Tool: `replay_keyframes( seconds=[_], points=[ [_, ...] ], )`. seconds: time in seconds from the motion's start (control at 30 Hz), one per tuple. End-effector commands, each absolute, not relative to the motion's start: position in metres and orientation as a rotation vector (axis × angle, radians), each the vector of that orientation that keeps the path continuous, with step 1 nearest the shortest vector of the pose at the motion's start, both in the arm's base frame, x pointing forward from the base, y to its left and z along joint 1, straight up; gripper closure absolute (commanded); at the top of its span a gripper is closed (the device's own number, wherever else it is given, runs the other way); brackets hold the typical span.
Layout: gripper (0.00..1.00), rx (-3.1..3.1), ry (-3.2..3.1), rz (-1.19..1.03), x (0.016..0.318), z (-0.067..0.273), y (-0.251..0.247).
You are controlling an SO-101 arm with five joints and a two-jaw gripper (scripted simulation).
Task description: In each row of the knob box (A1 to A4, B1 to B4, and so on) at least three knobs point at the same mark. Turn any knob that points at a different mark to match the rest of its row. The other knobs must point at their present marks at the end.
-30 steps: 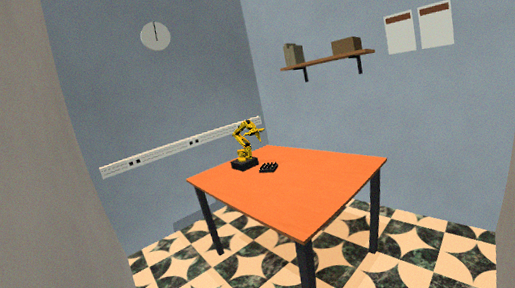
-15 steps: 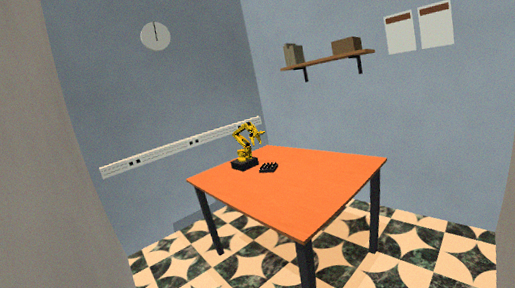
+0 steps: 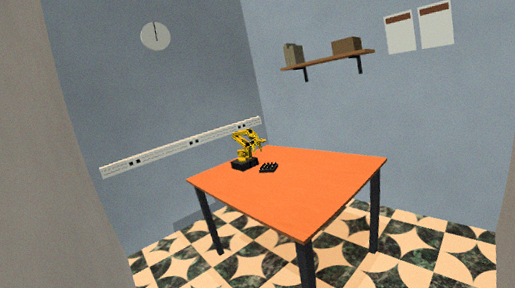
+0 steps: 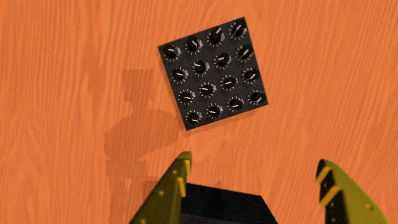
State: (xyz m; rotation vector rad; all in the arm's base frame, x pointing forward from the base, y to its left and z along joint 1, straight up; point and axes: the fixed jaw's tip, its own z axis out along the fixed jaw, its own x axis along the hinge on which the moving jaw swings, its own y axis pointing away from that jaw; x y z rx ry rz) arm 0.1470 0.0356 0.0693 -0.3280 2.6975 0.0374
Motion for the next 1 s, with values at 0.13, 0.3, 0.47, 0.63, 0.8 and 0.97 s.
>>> replay_keyframes(
  seconds=[0.13, 0.3, 0.47, 0.63, 0.8, 0.97],
  points=[
    [0.60, -0.326, 2.686, 0.040, 0.147, 0.062, 0.036],
    [0.60, -0.324, 2.686, 0.039, 0.147, 0.062, 0.035],
    [0.60, -0.305, 2.689, 0.036, 0.147, 0.062, 0.034],
    [0.60, -0.269, 2.692, 0.029, 0.148, 0.062, 0.030],
    [0.60, -0.245, 2.694, 0.025, 0.149, 0.062, 0.028],
    [0.60, -0.212, 2.697, 0.019, 0.149, 0.062, 0.024]
  ],
)
